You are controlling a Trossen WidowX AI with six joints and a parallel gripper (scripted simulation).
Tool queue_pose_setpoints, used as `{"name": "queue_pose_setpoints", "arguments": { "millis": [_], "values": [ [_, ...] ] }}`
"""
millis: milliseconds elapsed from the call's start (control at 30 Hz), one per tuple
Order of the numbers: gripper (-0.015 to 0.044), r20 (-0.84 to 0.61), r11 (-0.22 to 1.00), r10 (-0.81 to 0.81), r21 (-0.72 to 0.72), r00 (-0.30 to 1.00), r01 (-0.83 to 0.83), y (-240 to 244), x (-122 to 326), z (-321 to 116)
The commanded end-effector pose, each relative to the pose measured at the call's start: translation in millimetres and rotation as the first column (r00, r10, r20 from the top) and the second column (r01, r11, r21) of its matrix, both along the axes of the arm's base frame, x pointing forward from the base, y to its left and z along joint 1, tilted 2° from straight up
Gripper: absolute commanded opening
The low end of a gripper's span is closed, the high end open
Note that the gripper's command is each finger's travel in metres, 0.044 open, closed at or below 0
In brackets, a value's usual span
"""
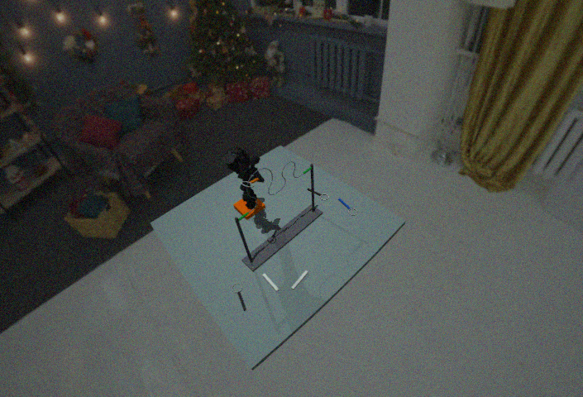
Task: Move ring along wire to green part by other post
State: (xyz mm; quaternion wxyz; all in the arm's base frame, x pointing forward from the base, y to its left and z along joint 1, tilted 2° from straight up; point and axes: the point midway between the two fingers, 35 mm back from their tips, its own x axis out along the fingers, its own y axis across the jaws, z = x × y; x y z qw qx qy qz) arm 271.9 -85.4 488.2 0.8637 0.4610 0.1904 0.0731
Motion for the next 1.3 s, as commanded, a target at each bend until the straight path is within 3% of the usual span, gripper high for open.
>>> {"name": "queue_pose_setpoints", "arguments": {
  "millis": [0, 1267],
  "values": [
    [-0.0150, -0.001, 0.999, -0.005, -0.053, 1.000, 0.005, -1.0, 0.4, -0.6],
    [-0.0150, 0.000, 0.855, -0.051, -0.516, 0.999, 0.044, -13.6, 0.8, -12.0]
  ]
}}
